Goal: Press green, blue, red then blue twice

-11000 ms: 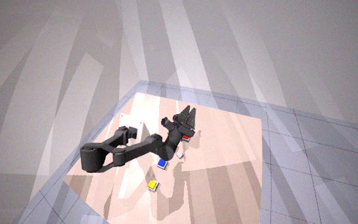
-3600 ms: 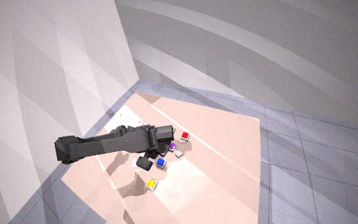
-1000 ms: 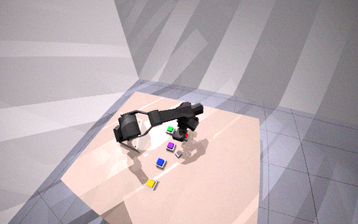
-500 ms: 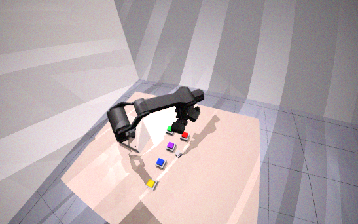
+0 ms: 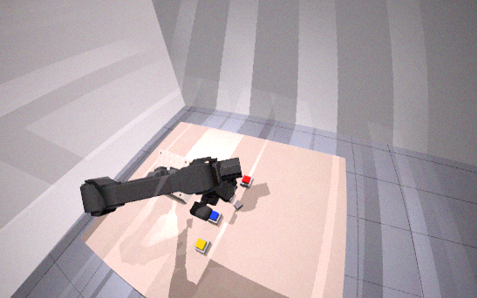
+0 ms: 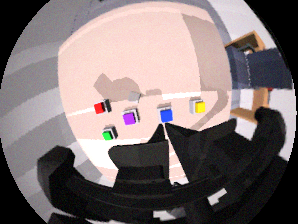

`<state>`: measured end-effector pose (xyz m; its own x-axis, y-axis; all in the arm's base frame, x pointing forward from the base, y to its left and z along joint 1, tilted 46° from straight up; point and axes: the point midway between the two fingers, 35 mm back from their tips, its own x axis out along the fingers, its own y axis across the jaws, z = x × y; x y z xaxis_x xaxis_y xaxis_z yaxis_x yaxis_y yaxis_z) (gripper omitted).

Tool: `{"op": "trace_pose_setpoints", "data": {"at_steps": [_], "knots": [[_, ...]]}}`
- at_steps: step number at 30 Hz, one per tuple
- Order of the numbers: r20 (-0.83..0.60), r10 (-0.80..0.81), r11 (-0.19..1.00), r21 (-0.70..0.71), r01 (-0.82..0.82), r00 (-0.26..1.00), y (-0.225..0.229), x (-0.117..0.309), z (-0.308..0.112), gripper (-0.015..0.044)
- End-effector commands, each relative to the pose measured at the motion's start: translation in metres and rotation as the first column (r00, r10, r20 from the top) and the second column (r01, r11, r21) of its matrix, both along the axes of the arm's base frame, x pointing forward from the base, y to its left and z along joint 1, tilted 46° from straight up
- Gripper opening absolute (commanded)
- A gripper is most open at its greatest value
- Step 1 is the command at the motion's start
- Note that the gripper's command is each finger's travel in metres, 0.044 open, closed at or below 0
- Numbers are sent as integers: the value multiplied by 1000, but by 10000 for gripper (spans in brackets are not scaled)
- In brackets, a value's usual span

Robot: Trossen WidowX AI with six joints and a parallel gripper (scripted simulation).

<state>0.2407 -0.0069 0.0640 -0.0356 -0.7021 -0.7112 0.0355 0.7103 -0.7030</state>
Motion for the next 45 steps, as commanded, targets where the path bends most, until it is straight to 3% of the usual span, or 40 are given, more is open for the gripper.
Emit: {"op": "trace_pose_setpoints", "data": {"at_steps": [1, 5, 11, 45], "knots": [[-6, 5, 1000, -9, -5, 1000, -22, -22, 15, 20], [-6, 5, 1000, -9, -5, 1000, -25, -23, 14, 20], [-5, 5, 1000, -12, -5, 1000, -67, -26, -27, 20], [-5, 5, 1000, -14, -5, 1000, -91, -27, -50, 20]]}}
